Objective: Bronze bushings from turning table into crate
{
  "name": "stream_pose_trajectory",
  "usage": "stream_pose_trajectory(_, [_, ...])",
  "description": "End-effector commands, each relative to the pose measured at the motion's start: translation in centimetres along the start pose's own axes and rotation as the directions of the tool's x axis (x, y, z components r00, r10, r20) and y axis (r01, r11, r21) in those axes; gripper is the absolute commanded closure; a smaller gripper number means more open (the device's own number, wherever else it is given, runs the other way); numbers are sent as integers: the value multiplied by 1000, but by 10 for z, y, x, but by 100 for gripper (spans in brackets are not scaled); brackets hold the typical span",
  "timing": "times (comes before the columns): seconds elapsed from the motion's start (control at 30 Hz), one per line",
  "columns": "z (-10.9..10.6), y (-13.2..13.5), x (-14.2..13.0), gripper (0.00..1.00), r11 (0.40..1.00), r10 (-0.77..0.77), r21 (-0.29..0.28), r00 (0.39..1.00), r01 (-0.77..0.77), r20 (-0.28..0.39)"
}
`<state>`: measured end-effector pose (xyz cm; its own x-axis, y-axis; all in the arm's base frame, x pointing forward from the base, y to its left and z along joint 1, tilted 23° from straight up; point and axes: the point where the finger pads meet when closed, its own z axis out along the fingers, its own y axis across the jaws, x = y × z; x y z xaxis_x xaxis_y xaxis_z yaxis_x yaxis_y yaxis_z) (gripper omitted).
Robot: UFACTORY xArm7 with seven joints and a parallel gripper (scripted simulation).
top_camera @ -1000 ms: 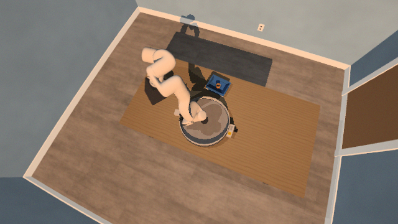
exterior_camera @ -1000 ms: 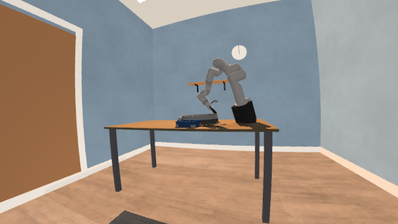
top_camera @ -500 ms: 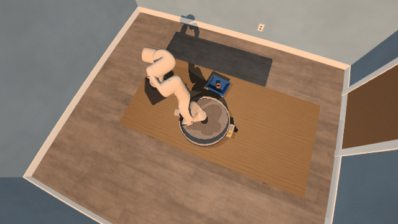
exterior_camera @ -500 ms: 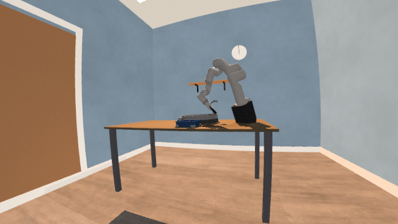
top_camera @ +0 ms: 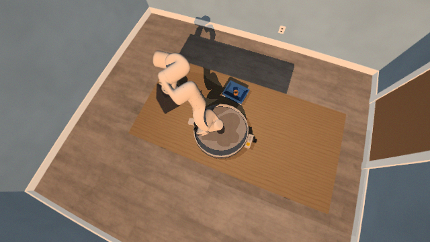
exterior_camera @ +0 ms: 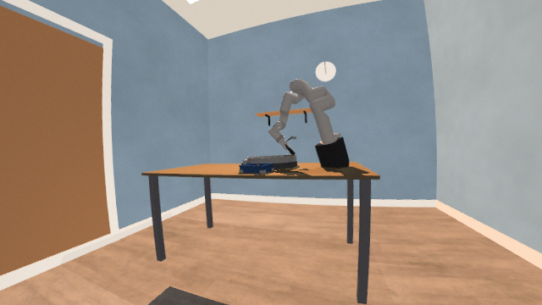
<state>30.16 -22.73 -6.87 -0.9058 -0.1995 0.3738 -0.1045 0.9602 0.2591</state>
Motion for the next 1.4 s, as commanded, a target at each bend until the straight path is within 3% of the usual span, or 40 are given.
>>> stream_pose_trajectory(0.0, [-1, -1, 0, 100, 1000, 1, 1, 1000, -1, 1])
stream_pose_trajectory(0.6, [-4, -1, 2, 100, 1000, 1, 1, 1000, -1, 1])
stream_pose_trajectory(0.97, [-38, -1, 31, 100, 1000, 1, 1, 1000, -1, 1])
stream_pose_trajectory(1.37, [-53, -1, 44, 100, 1000, 1, 1, 1000, -1, 1])
